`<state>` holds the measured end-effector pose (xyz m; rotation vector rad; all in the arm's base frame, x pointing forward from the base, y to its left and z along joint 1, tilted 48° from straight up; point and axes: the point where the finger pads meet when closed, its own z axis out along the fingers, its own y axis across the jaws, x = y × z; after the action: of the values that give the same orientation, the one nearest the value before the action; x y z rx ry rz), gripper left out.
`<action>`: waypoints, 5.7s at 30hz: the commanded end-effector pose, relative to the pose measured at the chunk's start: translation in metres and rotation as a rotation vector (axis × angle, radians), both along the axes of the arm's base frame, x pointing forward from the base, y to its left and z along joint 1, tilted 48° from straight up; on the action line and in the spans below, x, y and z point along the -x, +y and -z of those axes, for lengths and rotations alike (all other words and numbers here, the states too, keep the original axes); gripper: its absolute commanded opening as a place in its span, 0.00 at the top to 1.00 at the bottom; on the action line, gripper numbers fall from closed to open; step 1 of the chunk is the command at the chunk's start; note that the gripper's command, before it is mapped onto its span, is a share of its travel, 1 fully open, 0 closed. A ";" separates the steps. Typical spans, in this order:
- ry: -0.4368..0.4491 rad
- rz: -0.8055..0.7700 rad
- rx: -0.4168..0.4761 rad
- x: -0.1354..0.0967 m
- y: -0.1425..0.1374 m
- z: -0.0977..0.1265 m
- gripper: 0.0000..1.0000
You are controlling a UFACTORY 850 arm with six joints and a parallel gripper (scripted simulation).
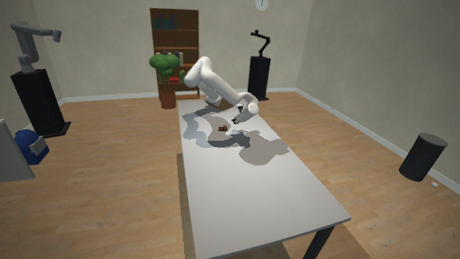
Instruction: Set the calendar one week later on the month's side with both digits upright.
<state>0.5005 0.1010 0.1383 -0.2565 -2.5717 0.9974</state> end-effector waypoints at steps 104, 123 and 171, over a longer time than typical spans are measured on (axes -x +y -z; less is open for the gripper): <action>0.091 0.081 -0.010 -0.030 -0.040 0.043 0.73; 0.091 0.081 -0.010 -0.030 -0.040 0.043 0.73; 0.091 0.081 -0.010 -0.033 -0.043 0.047 0.73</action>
<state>0.5327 0.0574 0.0911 -0.3034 -2.4618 0.9445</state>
